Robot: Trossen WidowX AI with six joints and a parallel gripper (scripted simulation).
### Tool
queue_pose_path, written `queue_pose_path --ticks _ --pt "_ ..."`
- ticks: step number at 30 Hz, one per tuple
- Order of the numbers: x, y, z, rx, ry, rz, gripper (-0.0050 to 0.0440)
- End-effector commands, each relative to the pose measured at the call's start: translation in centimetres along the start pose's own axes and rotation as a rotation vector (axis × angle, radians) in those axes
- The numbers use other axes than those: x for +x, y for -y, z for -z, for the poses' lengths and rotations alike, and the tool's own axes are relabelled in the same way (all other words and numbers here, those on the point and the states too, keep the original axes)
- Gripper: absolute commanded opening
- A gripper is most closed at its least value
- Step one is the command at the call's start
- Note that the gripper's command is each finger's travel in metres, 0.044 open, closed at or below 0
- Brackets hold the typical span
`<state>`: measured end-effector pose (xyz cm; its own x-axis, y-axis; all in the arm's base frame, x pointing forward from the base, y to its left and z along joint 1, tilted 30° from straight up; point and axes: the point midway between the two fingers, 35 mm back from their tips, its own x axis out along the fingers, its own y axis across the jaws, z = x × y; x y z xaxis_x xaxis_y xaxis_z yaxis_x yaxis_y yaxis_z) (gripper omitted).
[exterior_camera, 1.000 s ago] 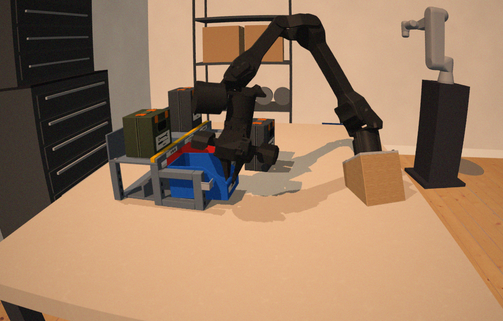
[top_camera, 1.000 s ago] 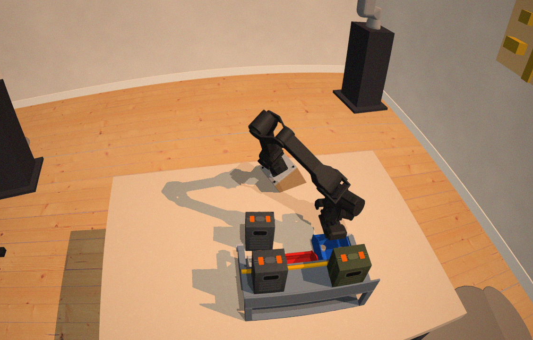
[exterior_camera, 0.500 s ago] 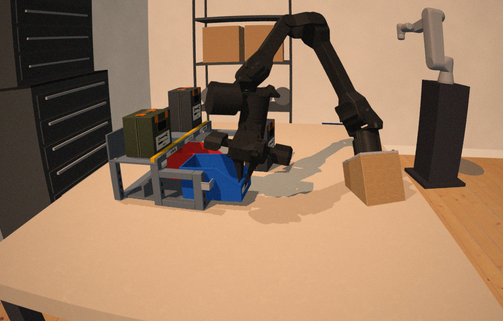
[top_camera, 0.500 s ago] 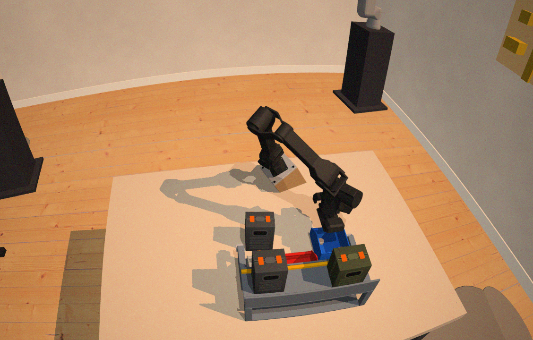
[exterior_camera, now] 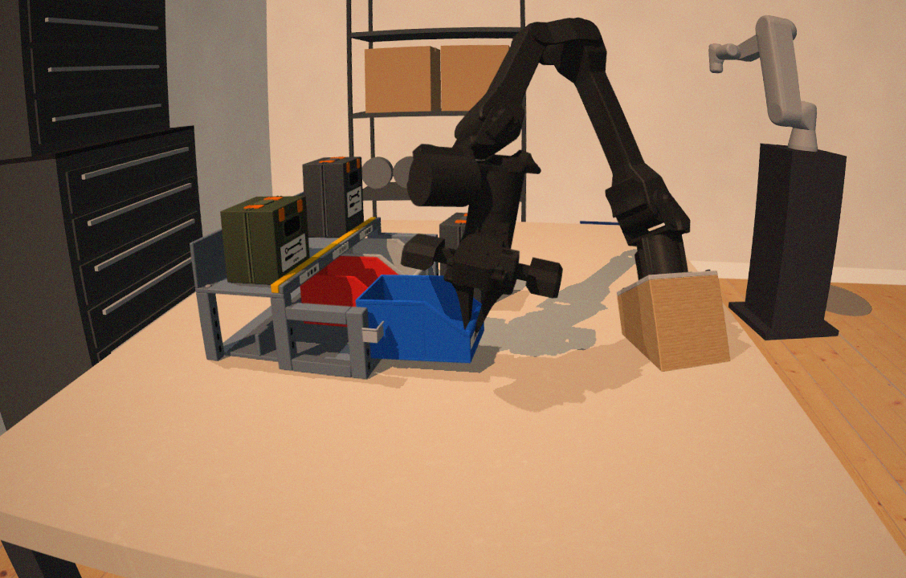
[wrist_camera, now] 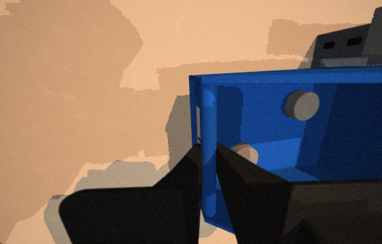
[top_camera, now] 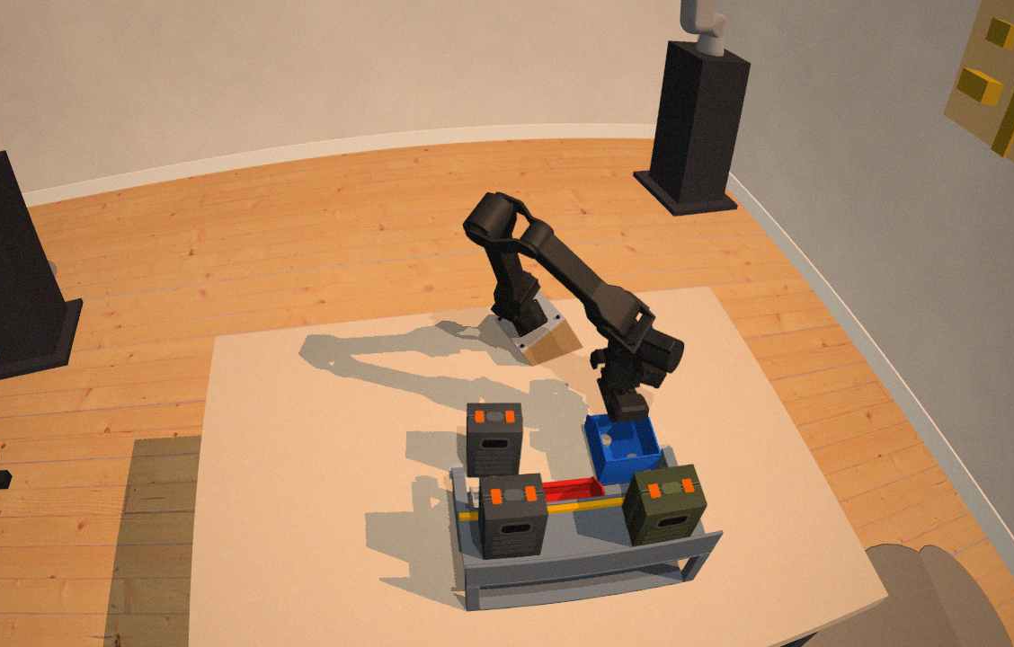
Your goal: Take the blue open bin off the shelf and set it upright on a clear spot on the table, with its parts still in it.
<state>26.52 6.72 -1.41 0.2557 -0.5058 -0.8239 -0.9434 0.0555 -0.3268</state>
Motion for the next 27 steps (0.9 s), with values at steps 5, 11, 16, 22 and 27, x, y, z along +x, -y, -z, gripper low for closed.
queue_pose_path --ticks 5,11,16,22,27 --pt "-0.4 0.6 0.0 0.011 0.010 0.015 0.0000" --pt "-0.4 1.0 0.0 0.012 0.009 0.019 0.0000" --pt "-0.4 1.0 0.0 0.012 0.009 0.019 0.0000" --pt "0.0 0.8 0.0 0.012 0.011 -0.055 0.0000" --pt "0.4 0.7 0.0 0.011 0.010 -0.156 0.0000"
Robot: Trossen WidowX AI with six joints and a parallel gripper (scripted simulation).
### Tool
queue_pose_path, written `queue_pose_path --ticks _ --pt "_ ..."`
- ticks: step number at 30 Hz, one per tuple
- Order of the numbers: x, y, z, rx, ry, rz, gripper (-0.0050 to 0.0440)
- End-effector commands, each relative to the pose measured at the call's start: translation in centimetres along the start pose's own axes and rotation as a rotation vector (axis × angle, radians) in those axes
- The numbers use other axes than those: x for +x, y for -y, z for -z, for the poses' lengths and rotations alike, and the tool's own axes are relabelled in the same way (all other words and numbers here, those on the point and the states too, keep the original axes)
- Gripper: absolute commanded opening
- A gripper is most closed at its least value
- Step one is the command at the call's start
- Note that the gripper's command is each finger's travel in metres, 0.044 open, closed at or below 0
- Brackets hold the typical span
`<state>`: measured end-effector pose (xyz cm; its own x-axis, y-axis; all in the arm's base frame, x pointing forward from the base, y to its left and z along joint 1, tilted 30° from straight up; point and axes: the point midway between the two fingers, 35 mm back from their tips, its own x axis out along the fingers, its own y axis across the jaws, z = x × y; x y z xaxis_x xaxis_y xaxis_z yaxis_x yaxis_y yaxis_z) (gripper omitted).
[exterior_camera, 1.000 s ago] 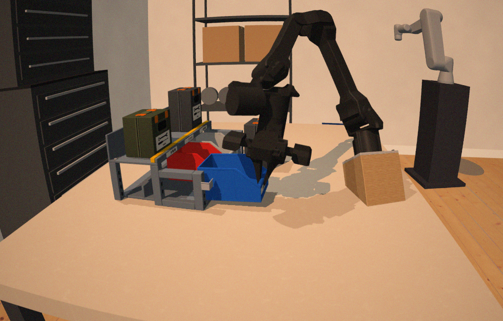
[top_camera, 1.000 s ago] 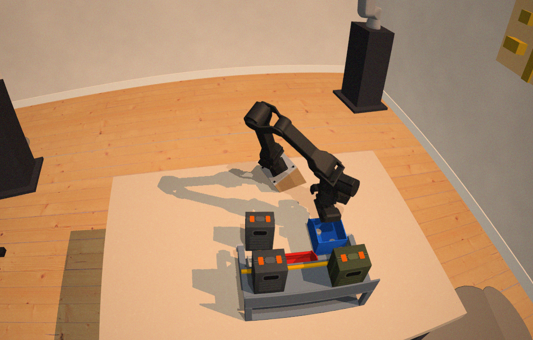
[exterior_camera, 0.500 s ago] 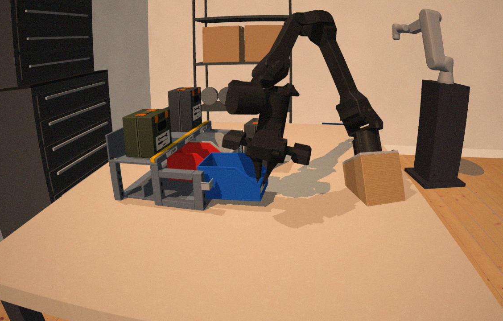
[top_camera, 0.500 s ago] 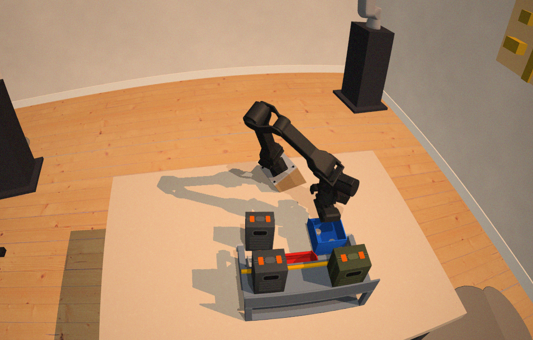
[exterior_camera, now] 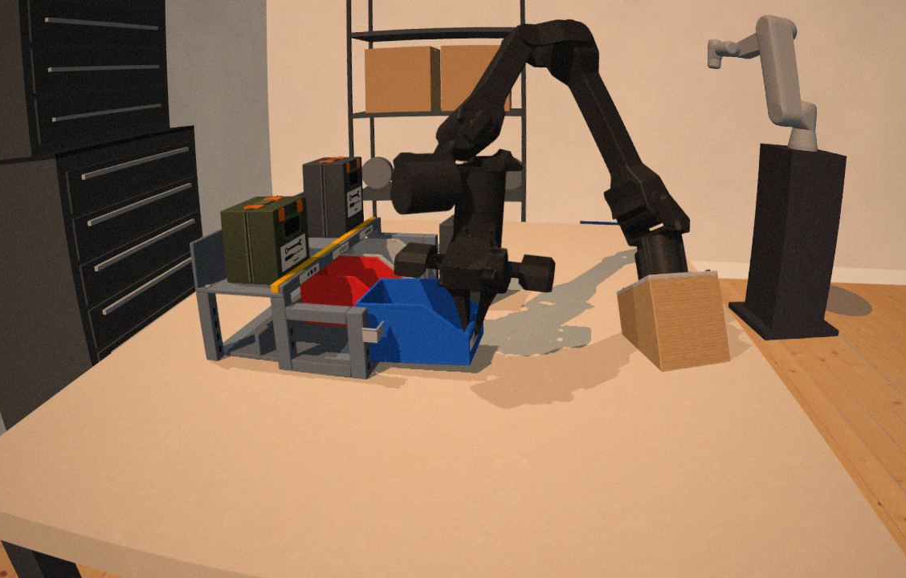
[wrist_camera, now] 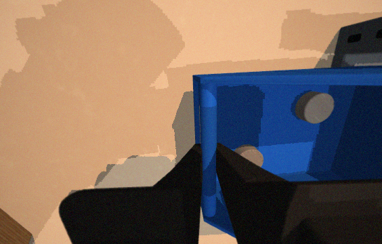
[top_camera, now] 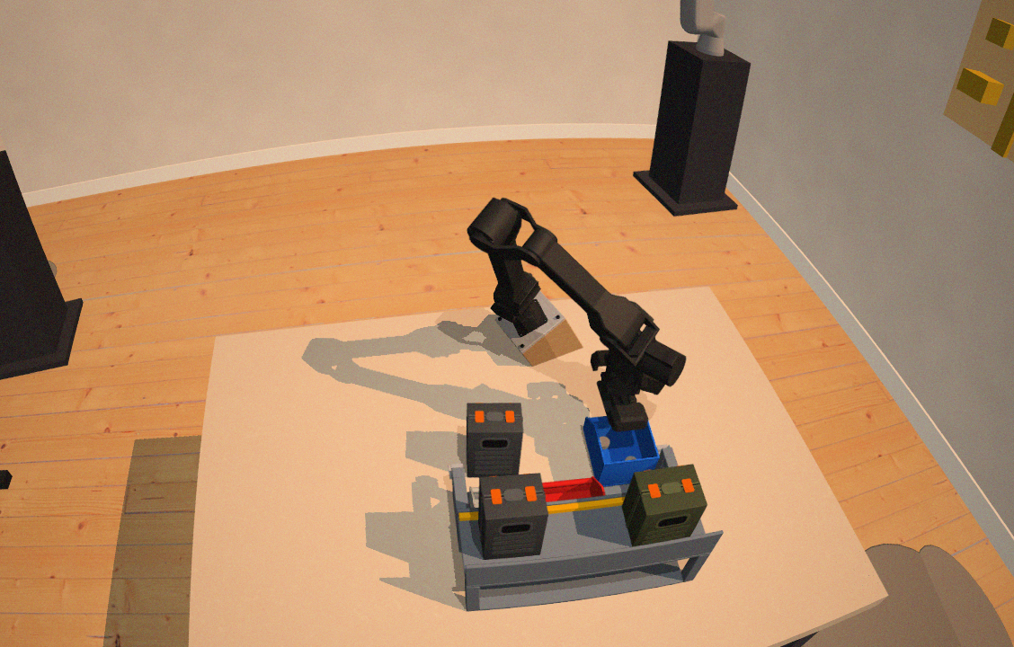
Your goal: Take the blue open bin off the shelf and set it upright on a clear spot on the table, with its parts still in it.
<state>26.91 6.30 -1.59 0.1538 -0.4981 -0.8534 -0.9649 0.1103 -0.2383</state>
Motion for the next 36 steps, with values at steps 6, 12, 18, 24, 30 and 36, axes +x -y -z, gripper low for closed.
queue_pose_path --ticks 6,12,18,24,30,36 --pt "-0.1 0.3 -0.2 0.009 0.012 -0.049 0.0000" --pt "0.0 0.5 -0.1 0.008 0.010 -0.038 0.0000" --pt "0.5 0.4 -0.2 0.008 0.010 -0.050 0.0000" --pt "0.5 0.4 -0.2 0.008 0.010 -0.050 0.0000" --pt "0.8 0.4 -0.2 0.009 0.008 -0.046 0.0000" --pt "1.1 0.3 -0.2 0.008 0.009 -0.050 0.0000"
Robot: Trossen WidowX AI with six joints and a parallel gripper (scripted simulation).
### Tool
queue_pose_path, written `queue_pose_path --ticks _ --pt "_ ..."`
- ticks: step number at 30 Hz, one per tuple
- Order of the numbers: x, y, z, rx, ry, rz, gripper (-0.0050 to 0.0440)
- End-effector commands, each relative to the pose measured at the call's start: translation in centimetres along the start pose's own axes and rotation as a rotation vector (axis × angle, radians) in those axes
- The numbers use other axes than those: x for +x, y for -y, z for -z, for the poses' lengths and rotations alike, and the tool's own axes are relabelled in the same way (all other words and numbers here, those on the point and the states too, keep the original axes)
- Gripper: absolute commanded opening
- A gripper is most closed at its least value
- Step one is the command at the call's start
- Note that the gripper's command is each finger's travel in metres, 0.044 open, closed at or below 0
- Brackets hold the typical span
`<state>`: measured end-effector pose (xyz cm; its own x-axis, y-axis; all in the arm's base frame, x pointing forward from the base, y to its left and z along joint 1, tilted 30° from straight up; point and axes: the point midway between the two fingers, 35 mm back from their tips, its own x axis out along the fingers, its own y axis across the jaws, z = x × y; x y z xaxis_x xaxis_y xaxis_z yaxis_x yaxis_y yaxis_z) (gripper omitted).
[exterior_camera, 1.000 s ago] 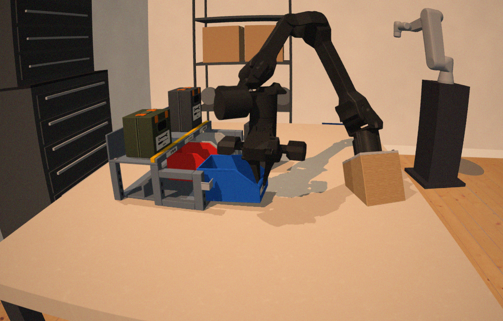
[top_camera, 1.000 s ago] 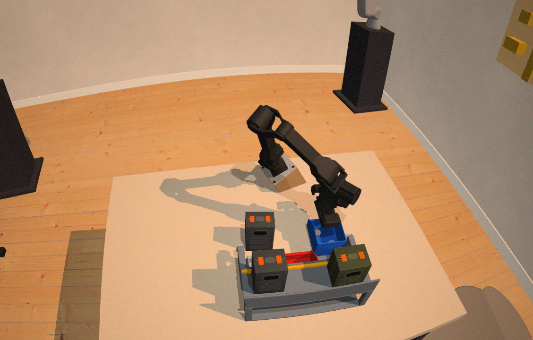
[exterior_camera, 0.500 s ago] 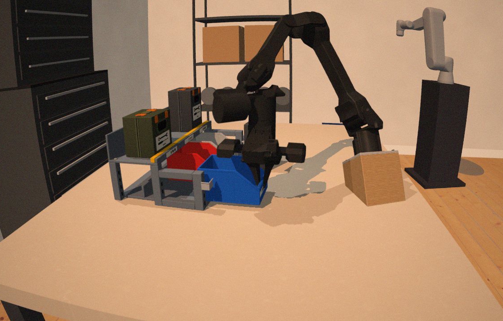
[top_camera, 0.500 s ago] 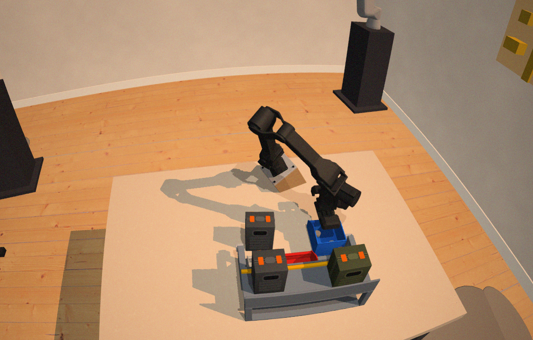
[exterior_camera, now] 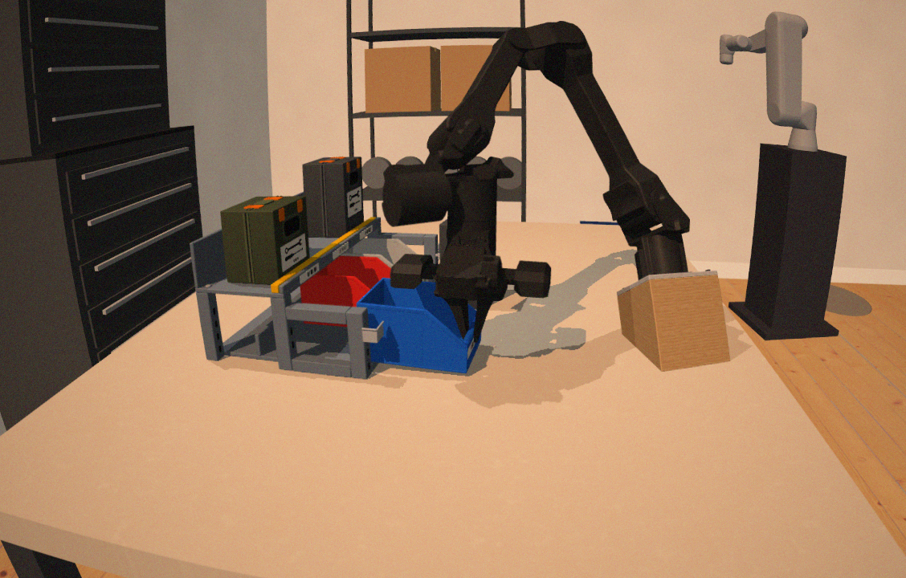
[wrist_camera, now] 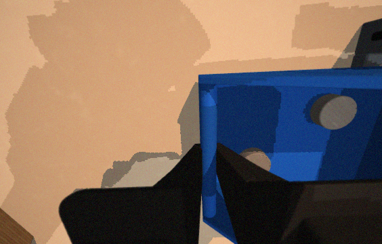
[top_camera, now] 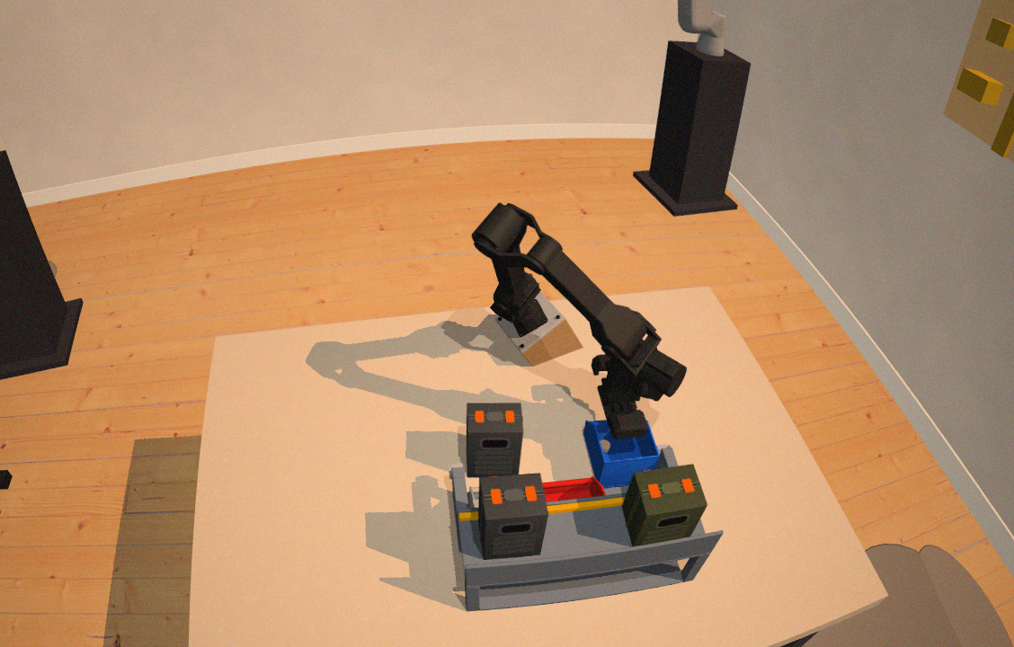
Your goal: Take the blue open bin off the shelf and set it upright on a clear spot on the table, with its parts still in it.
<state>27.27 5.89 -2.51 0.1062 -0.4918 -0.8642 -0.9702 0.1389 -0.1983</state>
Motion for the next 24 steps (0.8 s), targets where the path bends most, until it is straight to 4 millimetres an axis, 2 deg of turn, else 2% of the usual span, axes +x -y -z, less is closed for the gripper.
queue_pose_path --ticks 1,24 --pt "0.02 0.09 -0.01 0.003 0.009 -0.001 0.0000" --pt "0.11 0.06 -0.01 0.003 0.009 -0.001 0.0000"
